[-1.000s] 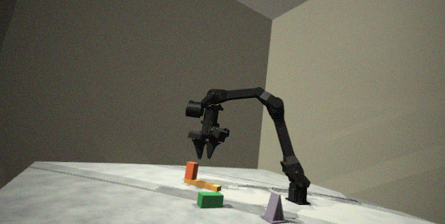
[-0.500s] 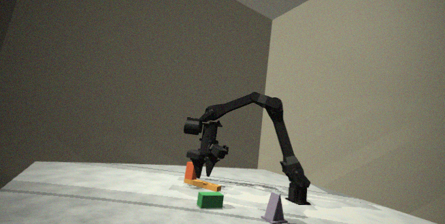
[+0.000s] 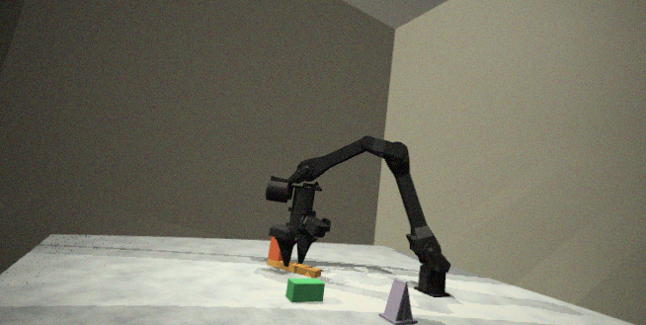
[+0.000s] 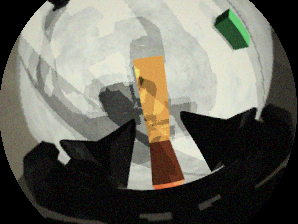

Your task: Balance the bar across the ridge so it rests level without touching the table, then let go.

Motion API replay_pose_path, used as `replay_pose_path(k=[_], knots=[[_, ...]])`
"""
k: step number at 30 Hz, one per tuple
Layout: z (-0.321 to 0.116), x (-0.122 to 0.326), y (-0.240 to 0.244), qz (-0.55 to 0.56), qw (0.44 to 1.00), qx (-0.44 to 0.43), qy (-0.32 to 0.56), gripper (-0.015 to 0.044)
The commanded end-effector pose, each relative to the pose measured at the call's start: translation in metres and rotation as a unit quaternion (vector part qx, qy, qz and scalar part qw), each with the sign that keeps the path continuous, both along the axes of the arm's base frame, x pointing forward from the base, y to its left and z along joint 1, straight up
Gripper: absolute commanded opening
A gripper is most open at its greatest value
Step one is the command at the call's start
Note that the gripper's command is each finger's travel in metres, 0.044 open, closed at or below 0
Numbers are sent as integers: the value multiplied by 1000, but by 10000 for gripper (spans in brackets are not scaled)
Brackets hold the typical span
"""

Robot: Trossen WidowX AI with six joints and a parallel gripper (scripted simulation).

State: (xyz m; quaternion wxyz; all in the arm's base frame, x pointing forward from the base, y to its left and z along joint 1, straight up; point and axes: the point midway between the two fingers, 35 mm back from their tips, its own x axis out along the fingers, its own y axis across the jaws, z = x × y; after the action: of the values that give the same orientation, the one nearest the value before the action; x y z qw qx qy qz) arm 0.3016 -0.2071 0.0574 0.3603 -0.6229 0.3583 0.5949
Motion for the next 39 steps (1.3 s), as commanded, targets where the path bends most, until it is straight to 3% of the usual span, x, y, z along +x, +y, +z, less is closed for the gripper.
replay_pose_path(k=[1, 15, 21, 28, 32, 39], knots=[[-7, -2, 0, 2, 1000, 0, 6, 315], [-8, -2, 0, 2, 1000, 0, 6, 315], [-7, -1, 1, 0, 1000, 3, 4, 157], [-7, -1, 1, 0, 1000, 3, 4, 111], [-1, 0, 0, 0, 1000, 3, 4, 6], [17, 2, -1, 0, 1000, 2, 4, 0]])
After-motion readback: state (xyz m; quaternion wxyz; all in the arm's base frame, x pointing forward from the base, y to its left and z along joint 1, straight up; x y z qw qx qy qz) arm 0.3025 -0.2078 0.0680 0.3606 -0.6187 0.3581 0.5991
